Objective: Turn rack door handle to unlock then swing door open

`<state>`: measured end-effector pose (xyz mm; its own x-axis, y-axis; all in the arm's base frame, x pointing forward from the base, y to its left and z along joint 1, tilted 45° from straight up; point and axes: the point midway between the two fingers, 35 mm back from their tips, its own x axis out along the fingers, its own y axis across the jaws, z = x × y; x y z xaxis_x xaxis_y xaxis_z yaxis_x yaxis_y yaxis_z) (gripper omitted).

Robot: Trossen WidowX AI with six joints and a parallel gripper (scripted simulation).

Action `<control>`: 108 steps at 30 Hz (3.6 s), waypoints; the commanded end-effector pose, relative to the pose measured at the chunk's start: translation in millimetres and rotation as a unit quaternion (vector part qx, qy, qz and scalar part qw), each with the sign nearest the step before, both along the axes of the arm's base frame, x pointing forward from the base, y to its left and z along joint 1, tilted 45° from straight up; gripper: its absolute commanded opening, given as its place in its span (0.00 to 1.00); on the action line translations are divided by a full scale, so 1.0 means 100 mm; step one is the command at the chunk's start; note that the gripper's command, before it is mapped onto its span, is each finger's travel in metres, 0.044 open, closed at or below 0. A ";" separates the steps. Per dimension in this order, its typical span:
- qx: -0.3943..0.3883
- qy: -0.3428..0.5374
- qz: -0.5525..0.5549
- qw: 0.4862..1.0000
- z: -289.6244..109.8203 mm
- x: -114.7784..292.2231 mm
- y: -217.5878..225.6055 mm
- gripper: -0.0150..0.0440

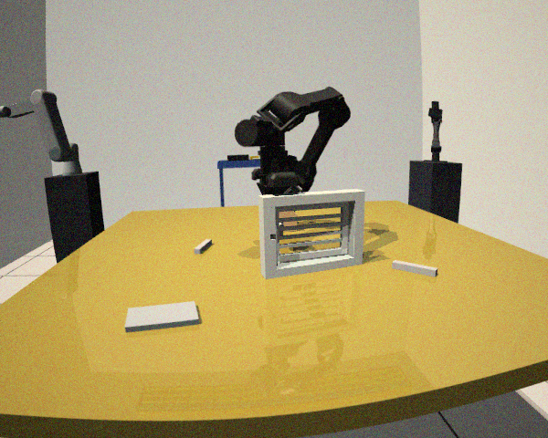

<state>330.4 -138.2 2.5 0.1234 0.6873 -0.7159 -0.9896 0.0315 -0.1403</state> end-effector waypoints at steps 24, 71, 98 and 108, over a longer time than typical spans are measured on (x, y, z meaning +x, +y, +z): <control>0.032 0.179 -0.184 0.966 0.10 -0.52 0.19 0.28; 0.071 0.396 -0.406 0.821 0.66 -1.20 0.90 0.28; 0.088 0.495 -0.507 0.700 1.10 -1.27 1.36 0.28; 0.093 0.522 -0.536 0.657 1.24 -1.25 1.50 0.28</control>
